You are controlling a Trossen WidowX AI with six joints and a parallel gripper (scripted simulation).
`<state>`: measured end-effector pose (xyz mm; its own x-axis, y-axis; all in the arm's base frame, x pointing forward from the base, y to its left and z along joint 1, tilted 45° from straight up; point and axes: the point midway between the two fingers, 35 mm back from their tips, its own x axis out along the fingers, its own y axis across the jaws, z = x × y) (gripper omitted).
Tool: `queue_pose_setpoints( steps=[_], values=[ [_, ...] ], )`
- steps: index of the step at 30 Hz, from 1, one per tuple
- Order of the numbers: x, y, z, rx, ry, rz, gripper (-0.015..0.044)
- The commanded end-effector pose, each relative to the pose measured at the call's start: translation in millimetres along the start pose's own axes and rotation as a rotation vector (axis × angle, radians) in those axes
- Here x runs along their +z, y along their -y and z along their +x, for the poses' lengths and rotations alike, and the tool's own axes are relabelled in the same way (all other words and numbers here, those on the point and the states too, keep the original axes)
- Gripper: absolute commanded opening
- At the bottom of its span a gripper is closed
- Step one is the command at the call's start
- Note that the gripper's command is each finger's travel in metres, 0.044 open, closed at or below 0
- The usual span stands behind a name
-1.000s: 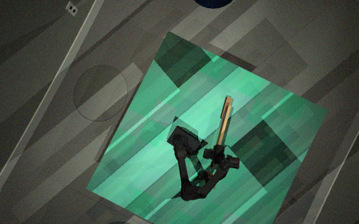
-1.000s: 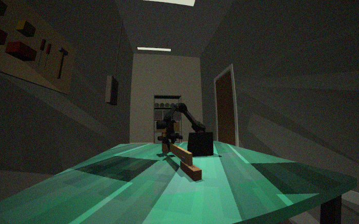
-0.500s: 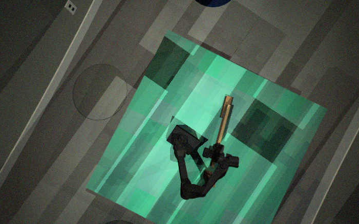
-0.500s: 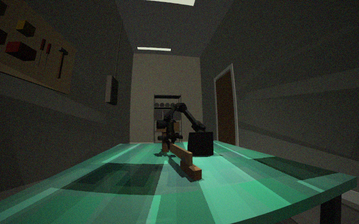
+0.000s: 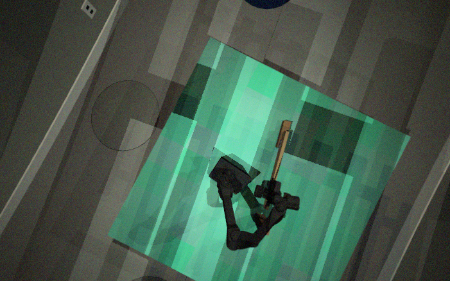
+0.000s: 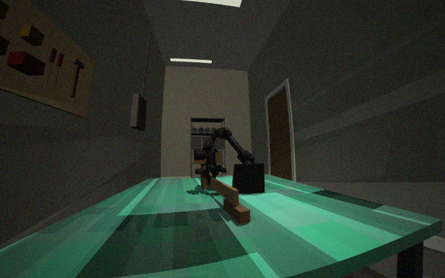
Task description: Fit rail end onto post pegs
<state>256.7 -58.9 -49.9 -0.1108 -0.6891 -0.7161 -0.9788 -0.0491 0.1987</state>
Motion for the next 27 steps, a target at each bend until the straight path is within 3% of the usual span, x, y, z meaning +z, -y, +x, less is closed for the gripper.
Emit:
queue_pose_setpoints(
  steps=[1, 27],
  values=[
    [1.8, 0.5, -1.4, -0.005, 0.002, -0.002, 0.0000],
    [-0.2, 0.1, -3.6, -0.005, 0.002, -0.002, 0.0000]
  ],
)
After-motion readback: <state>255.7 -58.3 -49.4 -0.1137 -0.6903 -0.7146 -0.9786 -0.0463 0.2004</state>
